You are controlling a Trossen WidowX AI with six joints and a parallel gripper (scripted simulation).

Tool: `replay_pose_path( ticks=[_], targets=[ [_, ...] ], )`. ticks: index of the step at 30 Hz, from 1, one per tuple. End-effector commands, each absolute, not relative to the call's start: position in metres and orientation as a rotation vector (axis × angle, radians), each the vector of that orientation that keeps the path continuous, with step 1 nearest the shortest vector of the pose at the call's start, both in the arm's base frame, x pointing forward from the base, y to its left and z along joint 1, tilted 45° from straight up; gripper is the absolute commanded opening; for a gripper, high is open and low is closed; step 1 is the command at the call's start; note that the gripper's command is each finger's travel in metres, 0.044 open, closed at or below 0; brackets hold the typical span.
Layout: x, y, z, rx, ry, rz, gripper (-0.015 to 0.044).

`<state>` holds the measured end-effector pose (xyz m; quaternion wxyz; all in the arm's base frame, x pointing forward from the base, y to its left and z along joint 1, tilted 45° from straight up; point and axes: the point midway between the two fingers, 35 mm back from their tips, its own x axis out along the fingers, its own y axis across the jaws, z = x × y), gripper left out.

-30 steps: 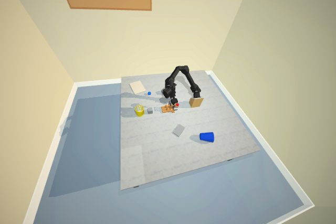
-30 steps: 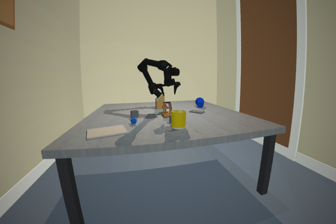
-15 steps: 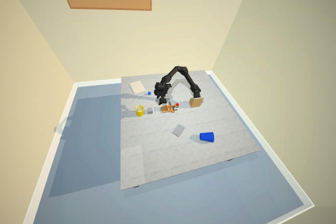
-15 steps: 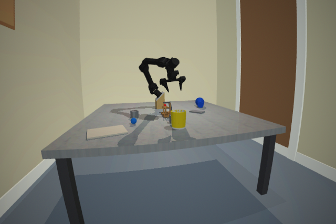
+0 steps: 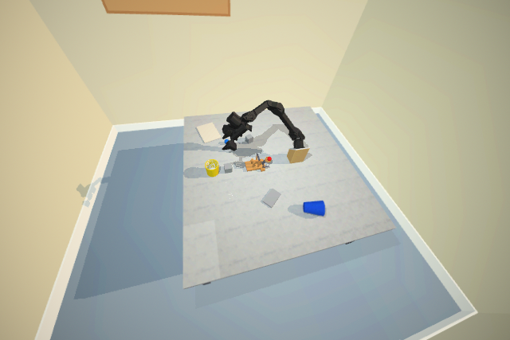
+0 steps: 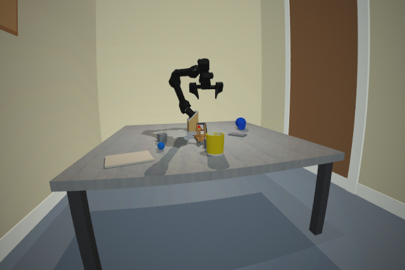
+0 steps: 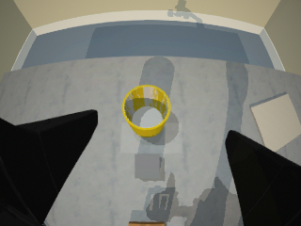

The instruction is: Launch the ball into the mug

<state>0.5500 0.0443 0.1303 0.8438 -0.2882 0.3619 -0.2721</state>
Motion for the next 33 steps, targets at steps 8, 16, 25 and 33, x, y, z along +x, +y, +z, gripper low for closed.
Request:
replay_pose_path(
  ticks=[8, 16, 25, 33],
  targets=[
    [0.564, 0.048, 0.128, -0.626, 0.750, -0.573, 0.0440],
    [0.567, 0.050, 0.126, -0.628, 0.753, -0.567, 0.0440],
    [0.567, 0.050, 0.126, -0.628, 0.753, -0.567, 0.0204],
    [0.567, 0.050, 0.126, -0.628, 0.753, -0.567, 0.0000]
  ],
)
